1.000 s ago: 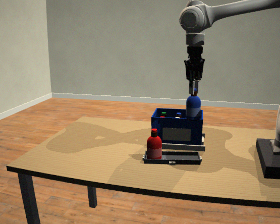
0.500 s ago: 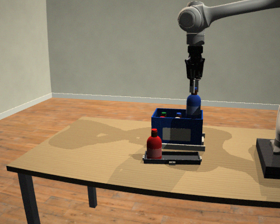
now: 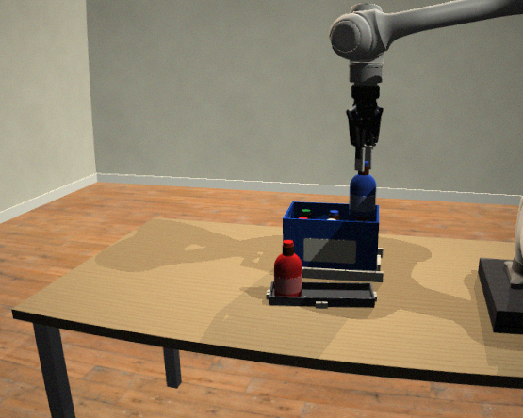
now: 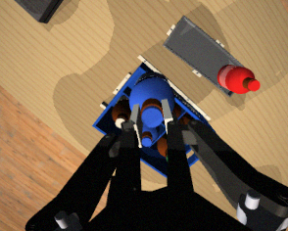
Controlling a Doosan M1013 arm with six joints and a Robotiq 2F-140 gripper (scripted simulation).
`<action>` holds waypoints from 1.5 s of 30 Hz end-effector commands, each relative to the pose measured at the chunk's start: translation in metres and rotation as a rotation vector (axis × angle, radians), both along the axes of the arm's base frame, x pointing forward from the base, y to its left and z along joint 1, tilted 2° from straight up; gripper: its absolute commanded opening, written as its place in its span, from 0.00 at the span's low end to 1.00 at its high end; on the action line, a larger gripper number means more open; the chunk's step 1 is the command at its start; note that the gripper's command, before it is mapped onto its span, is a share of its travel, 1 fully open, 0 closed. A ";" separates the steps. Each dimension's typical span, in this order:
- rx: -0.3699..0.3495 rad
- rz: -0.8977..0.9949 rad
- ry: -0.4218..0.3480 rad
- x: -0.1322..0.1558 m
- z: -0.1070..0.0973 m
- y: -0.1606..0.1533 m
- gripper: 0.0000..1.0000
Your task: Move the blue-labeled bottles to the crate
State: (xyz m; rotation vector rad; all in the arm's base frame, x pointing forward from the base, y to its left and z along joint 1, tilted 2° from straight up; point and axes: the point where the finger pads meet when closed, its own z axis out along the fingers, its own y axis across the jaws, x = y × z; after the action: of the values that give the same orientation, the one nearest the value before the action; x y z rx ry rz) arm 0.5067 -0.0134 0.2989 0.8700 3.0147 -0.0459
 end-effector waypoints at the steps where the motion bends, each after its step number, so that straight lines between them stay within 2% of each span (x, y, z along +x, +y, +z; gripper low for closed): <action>1: 0.000 0.000 0.000 0.000 0.000 -0.004 0.00; 22: 0.000 0.000 0.000 0.002 0.001 -0.025 0.00; 45: 0.000 0.000 0.000 0.002 0.001 -0.030 0.00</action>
State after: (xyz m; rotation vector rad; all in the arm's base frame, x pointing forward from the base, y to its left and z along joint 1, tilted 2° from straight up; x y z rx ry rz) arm 0.5088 -0.0430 0.2997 0.8699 3.0146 -0.0458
